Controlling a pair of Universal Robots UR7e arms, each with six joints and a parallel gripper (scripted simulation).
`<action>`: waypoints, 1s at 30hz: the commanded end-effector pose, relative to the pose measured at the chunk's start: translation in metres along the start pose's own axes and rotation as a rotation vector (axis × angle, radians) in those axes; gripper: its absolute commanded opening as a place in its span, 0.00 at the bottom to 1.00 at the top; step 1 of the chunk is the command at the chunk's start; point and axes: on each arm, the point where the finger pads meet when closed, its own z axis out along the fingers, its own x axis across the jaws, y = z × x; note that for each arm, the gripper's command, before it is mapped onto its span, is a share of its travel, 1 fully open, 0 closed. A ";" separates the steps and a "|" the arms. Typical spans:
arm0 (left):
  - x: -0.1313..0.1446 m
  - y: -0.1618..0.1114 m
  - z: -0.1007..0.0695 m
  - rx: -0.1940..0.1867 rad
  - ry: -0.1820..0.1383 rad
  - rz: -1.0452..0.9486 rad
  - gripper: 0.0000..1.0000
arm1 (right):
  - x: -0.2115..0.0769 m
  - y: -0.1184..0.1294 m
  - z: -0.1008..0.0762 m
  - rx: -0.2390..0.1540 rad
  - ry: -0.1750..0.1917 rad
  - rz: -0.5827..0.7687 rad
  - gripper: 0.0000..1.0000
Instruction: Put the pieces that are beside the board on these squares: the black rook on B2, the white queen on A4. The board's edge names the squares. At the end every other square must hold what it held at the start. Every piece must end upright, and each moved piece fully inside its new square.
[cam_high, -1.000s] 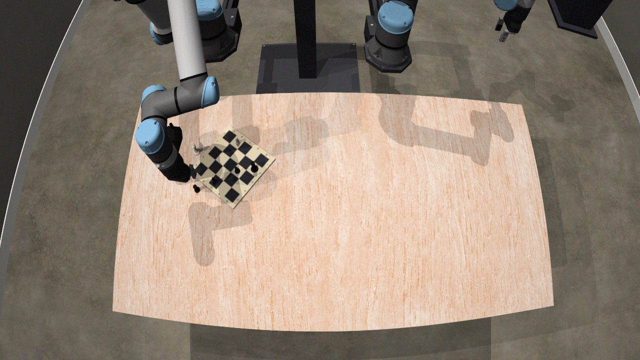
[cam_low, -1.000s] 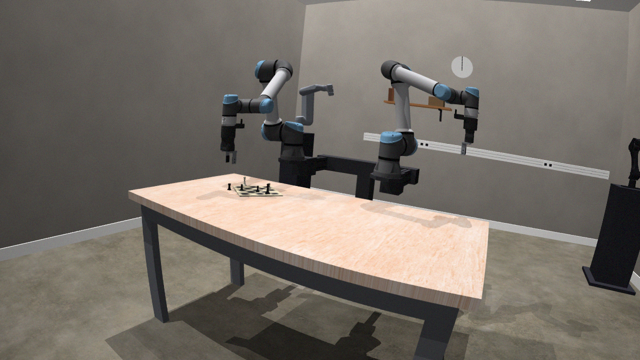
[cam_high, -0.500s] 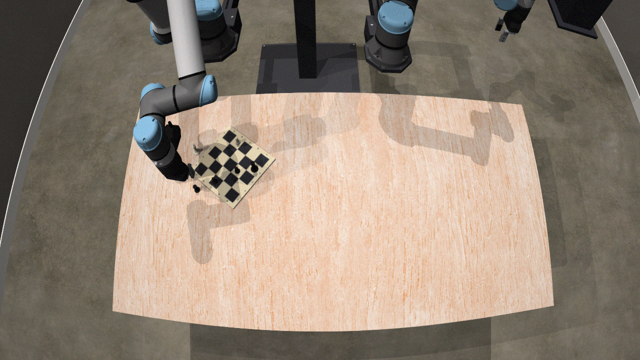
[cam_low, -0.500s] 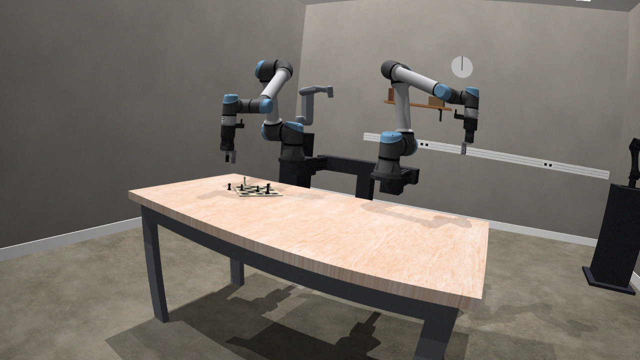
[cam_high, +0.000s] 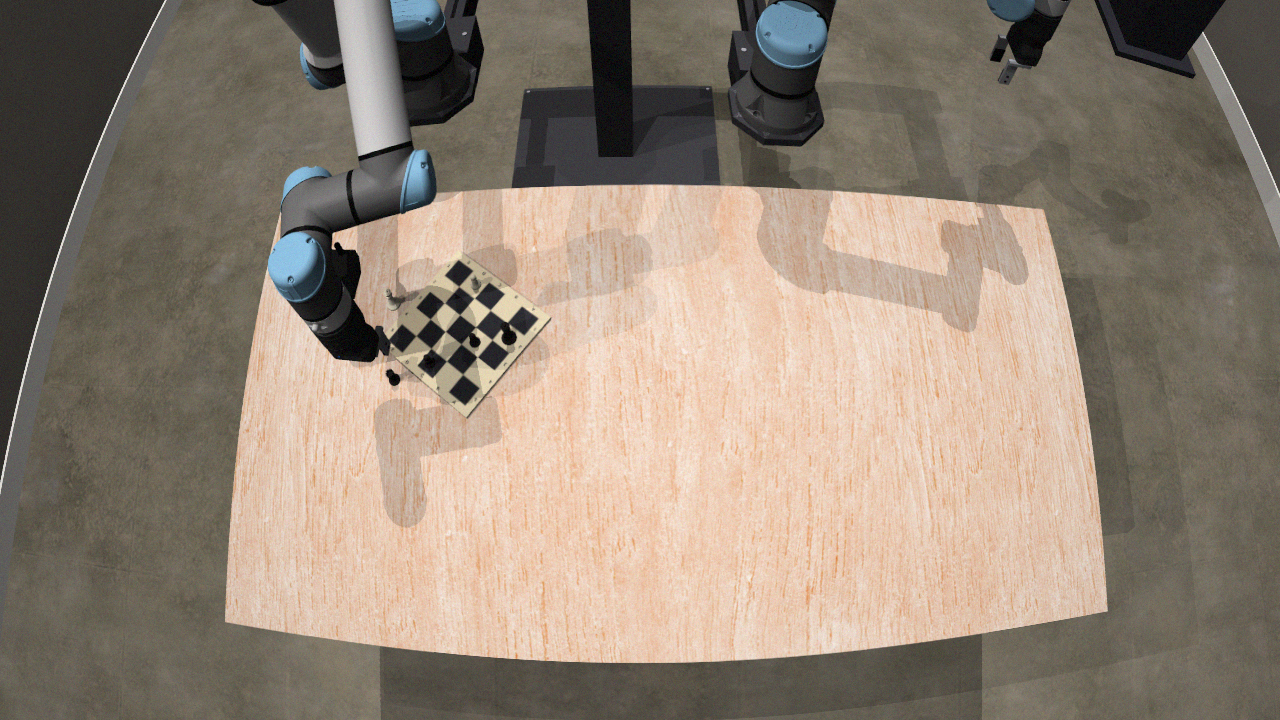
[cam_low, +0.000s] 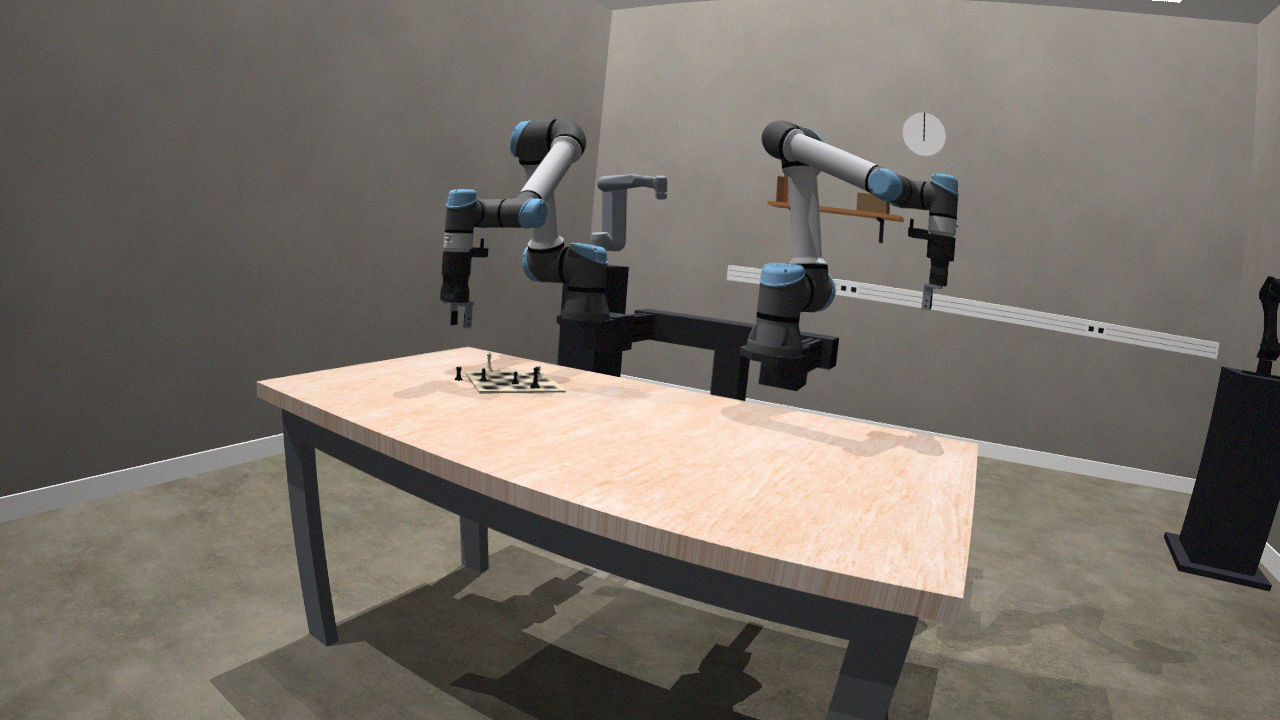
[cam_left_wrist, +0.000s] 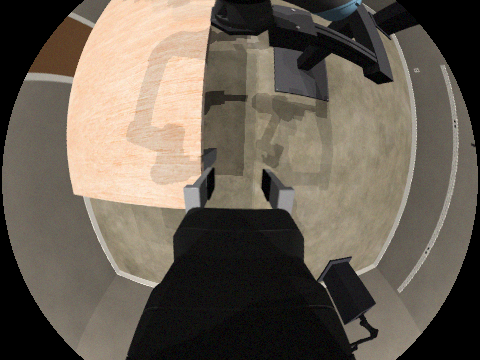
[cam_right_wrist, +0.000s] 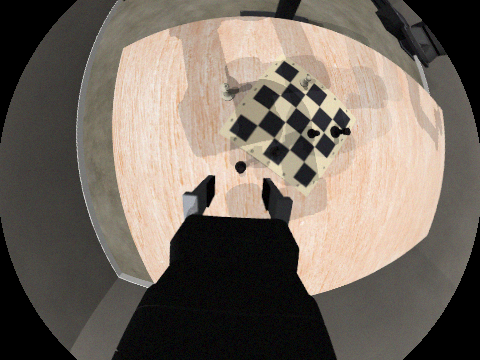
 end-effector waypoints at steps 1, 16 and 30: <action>0.000 0.000 0.000 -0.001 0.000 0.000 1.00 | 0.000 0.000 0.001 -0.002 0.001 -0.057 1.00; 0.000 0.000 0.000 -0.001 0.000 0.000 1.00 | -0.003 -0.003 0.014 -0.002 0.000 -0.481 1.00; 0.000 0.000 0.000 -0.001 0.000 0.000 1.00 | -0.003 -0.003 0.025 -0.002 0.000 -0.839 1.00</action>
